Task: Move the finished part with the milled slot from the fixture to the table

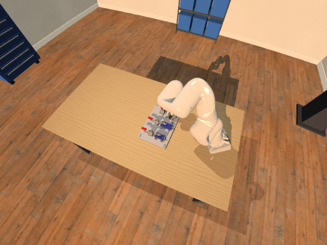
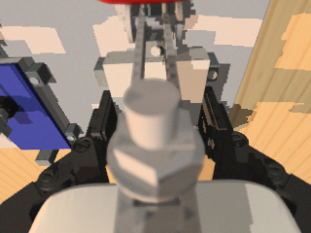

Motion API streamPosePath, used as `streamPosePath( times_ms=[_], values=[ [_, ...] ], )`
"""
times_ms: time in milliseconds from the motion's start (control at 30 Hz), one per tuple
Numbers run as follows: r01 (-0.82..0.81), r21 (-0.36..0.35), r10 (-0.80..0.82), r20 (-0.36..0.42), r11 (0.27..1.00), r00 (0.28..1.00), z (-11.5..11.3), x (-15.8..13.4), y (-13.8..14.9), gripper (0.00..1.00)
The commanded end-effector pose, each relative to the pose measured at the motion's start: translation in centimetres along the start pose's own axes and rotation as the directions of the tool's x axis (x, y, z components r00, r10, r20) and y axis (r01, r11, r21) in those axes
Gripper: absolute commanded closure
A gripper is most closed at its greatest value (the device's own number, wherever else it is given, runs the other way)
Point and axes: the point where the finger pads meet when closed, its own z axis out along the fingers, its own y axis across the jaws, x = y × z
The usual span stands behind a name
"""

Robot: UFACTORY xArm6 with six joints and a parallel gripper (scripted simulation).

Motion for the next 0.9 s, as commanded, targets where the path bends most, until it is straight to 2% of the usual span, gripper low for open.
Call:
streamPosePath(
  times_ms=[0,867],
  values=[
    [0.0,-0.001,0.0,-0.002,1.0,1.0,-0.07,0.1,0.04,1.0],
    [0.0,-0.001,0.0,-0.002,1.0,1.0,-0.78,0.1,0.03,1.0]
  ],
)
